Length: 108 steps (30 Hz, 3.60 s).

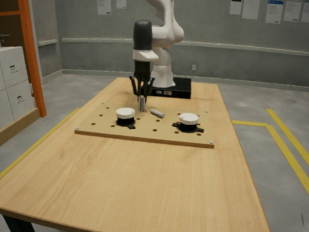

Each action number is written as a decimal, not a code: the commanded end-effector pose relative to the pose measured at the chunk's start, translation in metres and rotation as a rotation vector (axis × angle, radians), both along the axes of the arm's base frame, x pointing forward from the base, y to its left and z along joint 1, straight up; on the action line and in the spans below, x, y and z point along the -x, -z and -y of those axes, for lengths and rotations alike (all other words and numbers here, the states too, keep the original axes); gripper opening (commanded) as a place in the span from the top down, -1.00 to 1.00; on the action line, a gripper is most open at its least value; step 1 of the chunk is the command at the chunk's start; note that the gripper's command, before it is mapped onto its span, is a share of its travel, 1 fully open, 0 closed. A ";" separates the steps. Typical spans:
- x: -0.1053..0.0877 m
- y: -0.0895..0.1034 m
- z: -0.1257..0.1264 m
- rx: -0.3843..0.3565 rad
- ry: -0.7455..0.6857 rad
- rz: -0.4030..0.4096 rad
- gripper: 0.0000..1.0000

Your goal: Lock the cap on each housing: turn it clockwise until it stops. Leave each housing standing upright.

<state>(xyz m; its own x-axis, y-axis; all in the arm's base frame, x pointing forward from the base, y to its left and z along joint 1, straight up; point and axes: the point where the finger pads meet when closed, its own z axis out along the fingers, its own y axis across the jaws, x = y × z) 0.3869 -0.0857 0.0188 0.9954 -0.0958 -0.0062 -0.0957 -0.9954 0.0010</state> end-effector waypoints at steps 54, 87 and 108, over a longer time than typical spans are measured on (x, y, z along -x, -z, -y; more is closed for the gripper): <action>-0.002 0.001 -0.002 -0.001 -0.007 0.007 0.80; -0.002 0.001 -0.002 -0.001 -0.007 0.007 0.28; -0.002 -0.003 -0.002 -0.001 -0.007 0.007 0.28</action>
